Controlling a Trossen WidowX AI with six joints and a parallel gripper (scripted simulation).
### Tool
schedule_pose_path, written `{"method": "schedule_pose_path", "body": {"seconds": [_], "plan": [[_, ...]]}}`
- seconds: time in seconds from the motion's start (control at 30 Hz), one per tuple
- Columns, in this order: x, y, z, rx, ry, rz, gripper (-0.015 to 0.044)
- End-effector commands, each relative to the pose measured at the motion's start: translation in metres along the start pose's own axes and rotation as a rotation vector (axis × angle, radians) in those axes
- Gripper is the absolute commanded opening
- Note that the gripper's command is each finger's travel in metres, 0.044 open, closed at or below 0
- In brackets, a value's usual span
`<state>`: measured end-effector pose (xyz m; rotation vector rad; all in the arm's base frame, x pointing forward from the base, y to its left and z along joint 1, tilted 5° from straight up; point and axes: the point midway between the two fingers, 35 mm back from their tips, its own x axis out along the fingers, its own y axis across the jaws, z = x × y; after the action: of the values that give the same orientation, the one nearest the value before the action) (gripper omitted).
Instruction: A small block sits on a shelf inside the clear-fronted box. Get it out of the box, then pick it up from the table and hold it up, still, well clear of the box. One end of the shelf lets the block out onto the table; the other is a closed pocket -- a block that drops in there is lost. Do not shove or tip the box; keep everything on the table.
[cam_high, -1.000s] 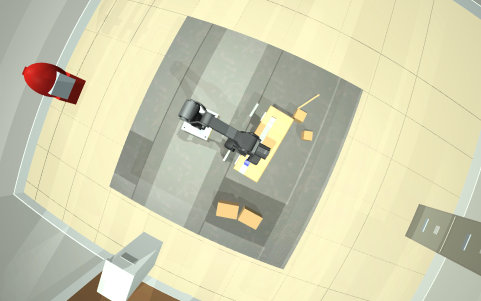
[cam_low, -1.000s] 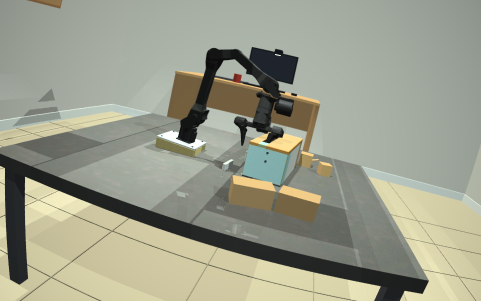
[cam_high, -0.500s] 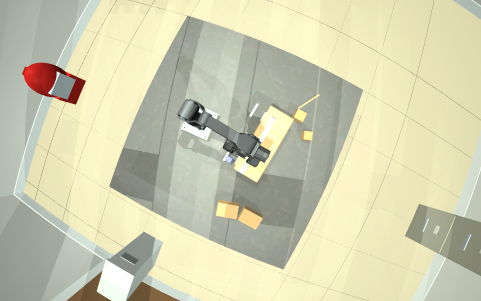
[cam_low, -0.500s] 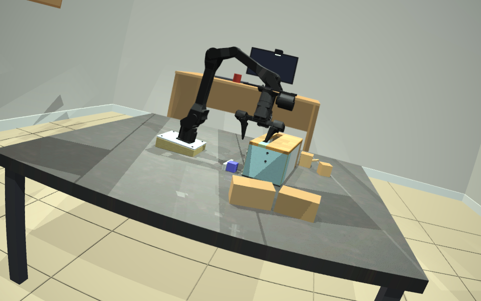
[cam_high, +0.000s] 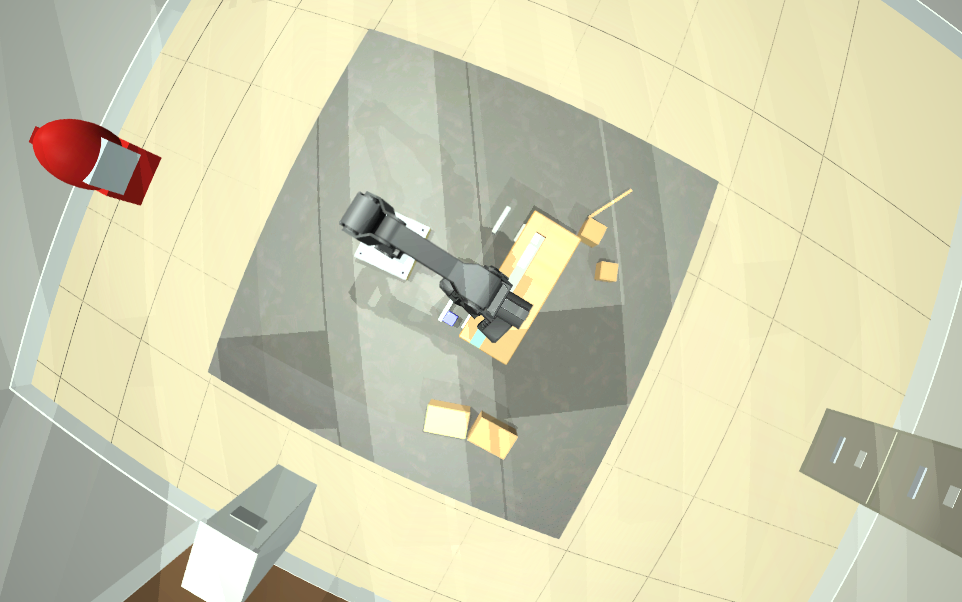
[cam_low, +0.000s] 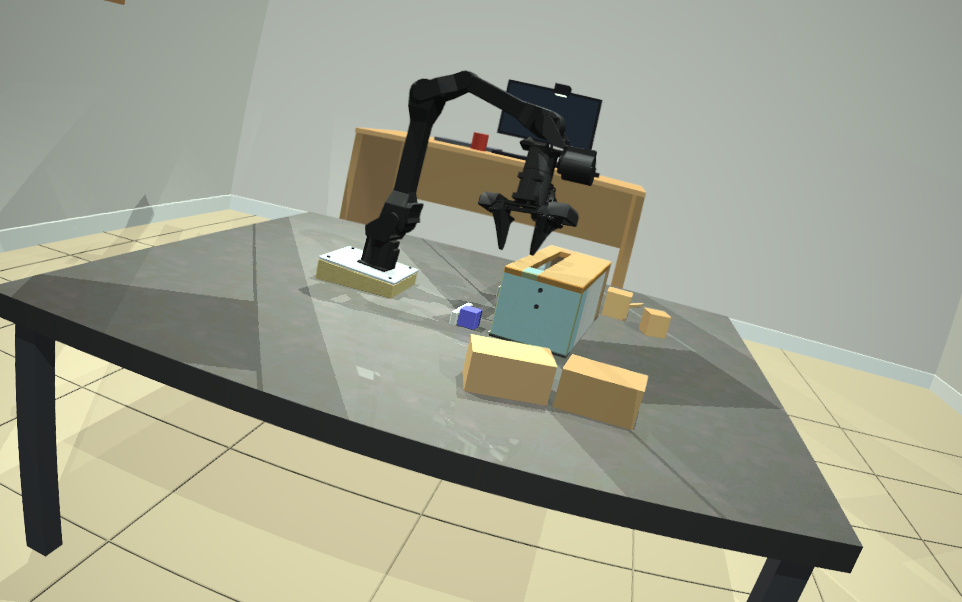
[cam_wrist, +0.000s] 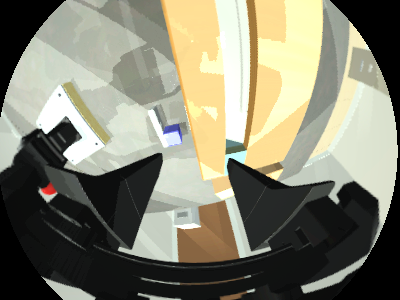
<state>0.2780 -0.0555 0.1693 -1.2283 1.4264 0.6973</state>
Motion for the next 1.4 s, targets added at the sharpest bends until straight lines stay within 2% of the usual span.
{"method": "schedule_pose_path", "body": {"seconds": [0.0,0.4,0.93,1.37], "plan": [[0.0,0.001,-0.007,0.366,-0.047,-0.001,0.0285],[0.007,0.012,-0.037,1.701,-0.186,0.13,0.0285],[0.007,0.018,-0.048,2.579,-0.253,0.324,0.0285],[0.006,0.021,-0.057,3.262,-0.252,0.582,0.0285]]}}
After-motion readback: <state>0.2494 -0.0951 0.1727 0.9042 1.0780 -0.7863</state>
